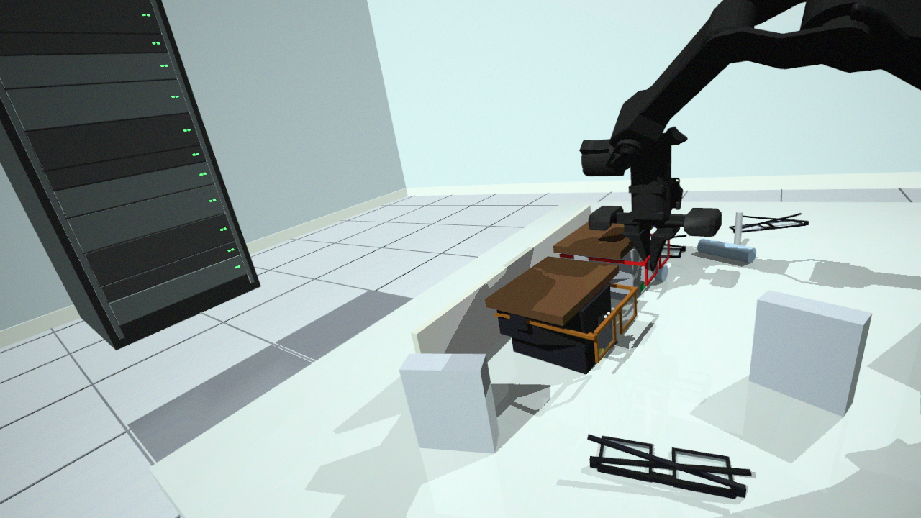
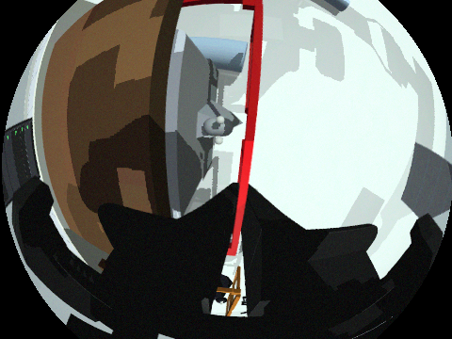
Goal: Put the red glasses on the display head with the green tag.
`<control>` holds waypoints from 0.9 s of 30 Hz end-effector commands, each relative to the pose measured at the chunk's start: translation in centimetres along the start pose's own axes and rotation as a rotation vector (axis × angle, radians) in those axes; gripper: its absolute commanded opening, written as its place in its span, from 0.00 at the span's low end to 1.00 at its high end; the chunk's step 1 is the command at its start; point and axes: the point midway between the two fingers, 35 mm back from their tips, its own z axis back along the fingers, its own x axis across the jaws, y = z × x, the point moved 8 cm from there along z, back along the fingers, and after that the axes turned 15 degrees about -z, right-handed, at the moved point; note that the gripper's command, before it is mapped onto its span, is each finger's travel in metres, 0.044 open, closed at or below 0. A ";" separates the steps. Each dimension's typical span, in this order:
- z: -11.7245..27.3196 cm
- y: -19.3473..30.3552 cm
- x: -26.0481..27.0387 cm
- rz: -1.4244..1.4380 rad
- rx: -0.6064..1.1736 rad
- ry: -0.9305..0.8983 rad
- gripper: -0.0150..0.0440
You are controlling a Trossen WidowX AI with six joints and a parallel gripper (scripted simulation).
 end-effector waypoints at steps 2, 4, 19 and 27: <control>-0.2 -0.1 0.0 -0.007 0.004 0.002 0.25; -0.3 -0.1 0.0 -0.007 0.004 0.002 0.25; -0.4 0.0 0.0 0.000 0.000 -0.001 0.34; -0.4 0.0 0.0 0.000 0.000 -0.001 0.44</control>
